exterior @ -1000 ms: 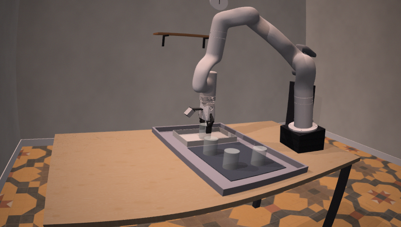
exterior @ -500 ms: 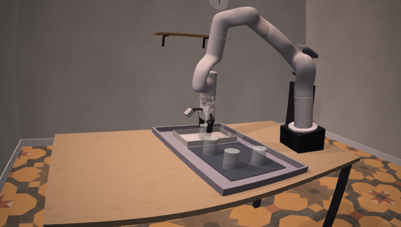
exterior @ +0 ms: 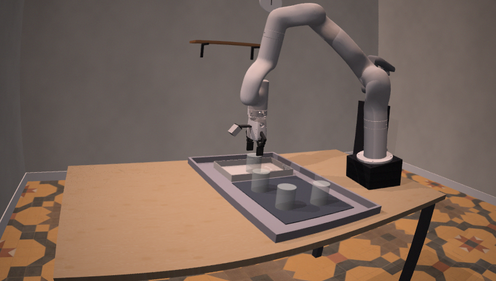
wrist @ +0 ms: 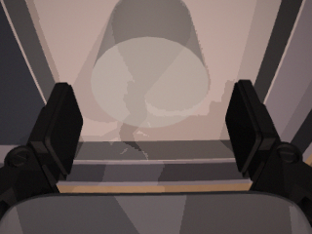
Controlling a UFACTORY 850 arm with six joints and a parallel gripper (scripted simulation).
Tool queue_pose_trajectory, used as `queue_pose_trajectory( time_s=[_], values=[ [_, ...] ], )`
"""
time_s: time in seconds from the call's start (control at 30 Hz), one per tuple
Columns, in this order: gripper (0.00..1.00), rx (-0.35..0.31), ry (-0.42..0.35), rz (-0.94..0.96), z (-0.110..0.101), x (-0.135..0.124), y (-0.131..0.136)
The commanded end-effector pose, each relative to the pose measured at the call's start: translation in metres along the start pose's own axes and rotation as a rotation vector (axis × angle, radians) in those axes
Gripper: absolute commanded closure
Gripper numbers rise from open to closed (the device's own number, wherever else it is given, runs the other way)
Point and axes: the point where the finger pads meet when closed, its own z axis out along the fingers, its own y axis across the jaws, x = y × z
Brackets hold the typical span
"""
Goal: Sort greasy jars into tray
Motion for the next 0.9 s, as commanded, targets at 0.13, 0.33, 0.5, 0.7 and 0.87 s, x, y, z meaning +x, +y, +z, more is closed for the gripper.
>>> queue_pose_trajectory(
  time_s=[0.13,0.33,0.5,0.7,0.87],
  values=[
    [0.00,-0.001,0.000,0.000,-0.028,0.001,0.000],
    [0.00,-0.001,0.000,0.000,-0.044,0.001,0.000],
    [0.00,-0.001,0.000,0.000,-0.063,0.001,0.000],
    [0.00,-0.001,0.000,0.000,-0.063,0.001,0.000],
    [0.00,-0.001,0.000,0.000,-0.063,0.001,0.000]
  ],
)
